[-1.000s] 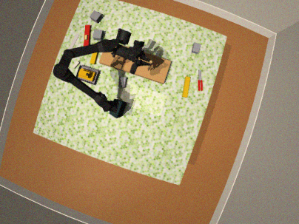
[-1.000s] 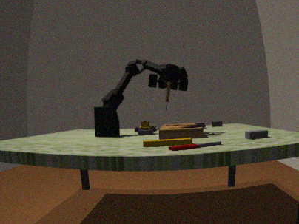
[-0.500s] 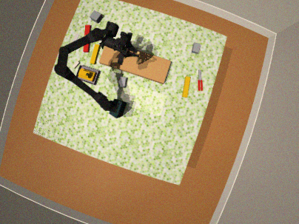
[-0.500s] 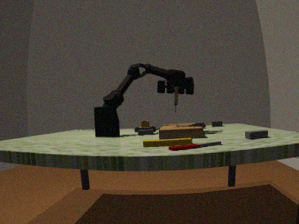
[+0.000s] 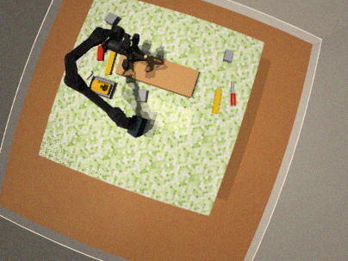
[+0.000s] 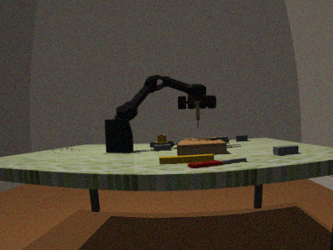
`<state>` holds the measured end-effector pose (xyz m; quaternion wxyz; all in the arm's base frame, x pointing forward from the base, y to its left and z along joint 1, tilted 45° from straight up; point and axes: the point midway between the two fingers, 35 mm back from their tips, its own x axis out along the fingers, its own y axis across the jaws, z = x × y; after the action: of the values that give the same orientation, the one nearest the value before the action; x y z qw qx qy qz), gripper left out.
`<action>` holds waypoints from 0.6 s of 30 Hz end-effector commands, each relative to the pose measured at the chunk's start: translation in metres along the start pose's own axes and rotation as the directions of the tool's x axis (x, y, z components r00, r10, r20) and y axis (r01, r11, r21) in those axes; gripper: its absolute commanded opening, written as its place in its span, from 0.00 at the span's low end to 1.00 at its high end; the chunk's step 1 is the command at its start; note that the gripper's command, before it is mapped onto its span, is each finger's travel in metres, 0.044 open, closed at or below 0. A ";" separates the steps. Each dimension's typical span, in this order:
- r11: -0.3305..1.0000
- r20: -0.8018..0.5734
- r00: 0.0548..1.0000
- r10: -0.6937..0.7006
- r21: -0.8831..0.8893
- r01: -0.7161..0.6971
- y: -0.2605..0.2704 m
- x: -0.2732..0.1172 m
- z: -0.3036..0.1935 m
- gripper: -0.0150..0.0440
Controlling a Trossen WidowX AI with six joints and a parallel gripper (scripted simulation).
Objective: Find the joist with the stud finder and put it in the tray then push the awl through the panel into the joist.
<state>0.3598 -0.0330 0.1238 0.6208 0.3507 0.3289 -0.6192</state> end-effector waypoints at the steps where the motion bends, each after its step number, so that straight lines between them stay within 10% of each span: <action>1: 1.000 0.019 1.000 -0.004 0.019 0.004 0.000 -0.006 0.002 0.25; 18: 1.000 0.017 1.000 -0.004 0.019 0.004 0.001 -0.002 -0.015 0.25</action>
<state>0.3612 -0.0193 0.1216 0.6200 0.3523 0.3210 -0.6233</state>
